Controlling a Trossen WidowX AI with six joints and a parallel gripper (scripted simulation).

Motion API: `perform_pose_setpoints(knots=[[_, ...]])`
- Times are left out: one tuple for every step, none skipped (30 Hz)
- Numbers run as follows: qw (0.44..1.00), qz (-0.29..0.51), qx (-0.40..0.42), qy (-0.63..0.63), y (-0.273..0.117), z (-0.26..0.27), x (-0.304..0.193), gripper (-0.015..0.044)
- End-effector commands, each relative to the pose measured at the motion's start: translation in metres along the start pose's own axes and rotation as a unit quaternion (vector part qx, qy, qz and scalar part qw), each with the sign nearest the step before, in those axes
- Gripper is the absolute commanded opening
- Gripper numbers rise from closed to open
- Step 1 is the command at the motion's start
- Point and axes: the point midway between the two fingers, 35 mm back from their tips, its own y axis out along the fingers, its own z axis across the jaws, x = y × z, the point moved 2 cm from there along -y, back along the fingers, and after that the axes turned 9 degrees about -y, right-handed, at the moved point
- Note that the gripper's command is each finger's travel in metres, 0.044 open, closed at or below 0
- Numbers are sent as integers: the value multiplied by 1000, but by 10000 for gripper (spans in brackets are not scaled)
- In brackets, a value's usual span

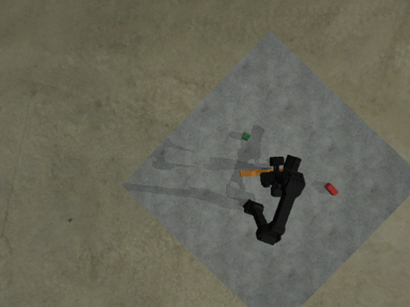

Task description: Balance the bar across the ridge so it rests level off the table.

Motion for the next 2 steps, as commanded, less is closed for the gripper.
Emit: perform_pose_setpoints(knots=[[1000,-1,2,0,0,0,0,440],[1000,-1,2,0,0,0,0,440]])
